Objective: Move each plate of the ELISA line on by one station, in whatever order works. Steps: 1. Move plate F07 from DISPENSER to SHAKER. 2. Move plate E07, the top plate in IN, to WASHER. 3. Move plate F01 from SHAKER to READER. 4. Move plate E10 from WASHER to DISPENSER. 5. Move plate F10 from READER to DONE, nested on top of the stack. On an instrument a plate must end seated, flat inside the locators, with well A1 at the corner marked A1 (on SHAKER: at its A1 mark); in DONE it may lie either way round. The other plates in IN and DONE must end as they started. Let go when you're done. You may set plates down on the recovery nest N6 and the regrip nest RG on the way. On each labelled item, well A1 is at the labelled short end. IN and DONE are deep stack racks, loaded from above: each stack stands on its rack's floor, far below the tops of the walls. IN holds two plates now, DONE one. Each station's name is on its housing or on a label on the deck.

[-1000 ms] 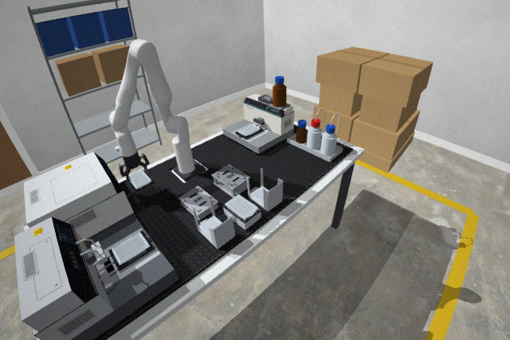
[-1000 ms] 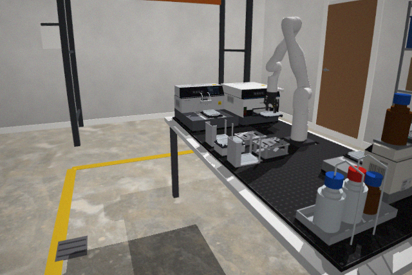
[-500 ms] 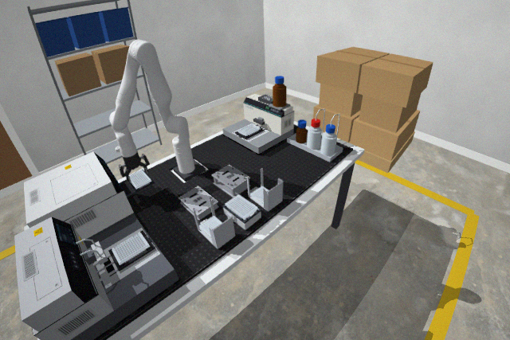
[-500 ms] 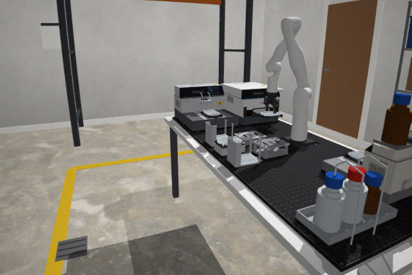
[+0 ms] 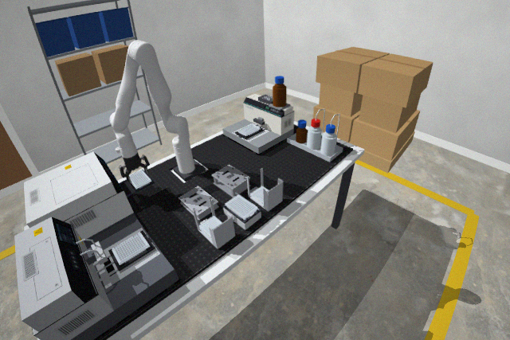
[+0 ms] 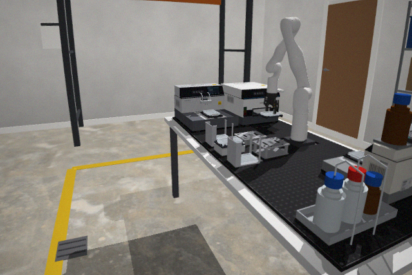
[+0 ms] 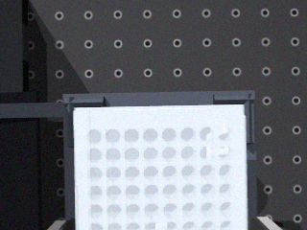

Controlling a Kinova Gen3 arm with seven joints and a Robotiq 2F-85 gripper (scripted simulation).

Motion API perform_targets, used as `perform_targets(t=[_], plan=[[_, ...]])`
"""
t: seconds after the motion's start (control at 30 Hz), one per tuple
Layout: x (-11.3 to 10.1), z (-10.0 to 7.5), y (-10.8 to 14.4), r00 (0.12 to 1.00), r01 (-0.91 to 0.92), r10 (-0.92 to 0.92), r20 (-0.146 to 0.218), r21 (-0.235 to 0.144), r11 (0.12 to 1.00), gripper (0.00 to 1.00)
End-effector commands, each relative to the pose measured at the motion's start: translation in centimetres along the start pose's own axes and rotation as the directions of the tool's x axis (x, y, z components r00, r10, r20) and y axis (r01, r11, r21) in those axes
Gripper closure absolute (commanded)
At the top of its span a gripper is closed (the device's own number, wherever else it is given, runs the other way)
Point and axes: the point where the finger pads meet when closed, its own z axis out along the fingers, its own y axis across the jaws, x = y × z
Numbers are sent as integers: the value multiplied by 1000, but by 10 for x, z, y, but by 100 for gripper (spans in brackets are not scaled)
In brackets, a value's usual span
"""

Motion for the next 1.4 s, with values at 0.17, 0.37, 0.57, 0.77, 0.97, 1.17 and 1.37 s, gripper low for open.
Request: perform_targets(t=[0.17,0.37,0.57,0.77,0.97,1.17,1.37], plan=[[0,2,0,1000,0,0,0,1,1000,0],[0,4,0,1000,0,0,0,1,1000,0],[0,4,0,1000,0,0,0,1,1000,0],[0,4,0,1000,0,0,0,1,1000,0],[0,4,0,1000,0,0,0,1,1000,6],[0,4,0,1000,0,0,1,1,1000,6],[0,4,0,1000,0,0,1,1,1000,6]])
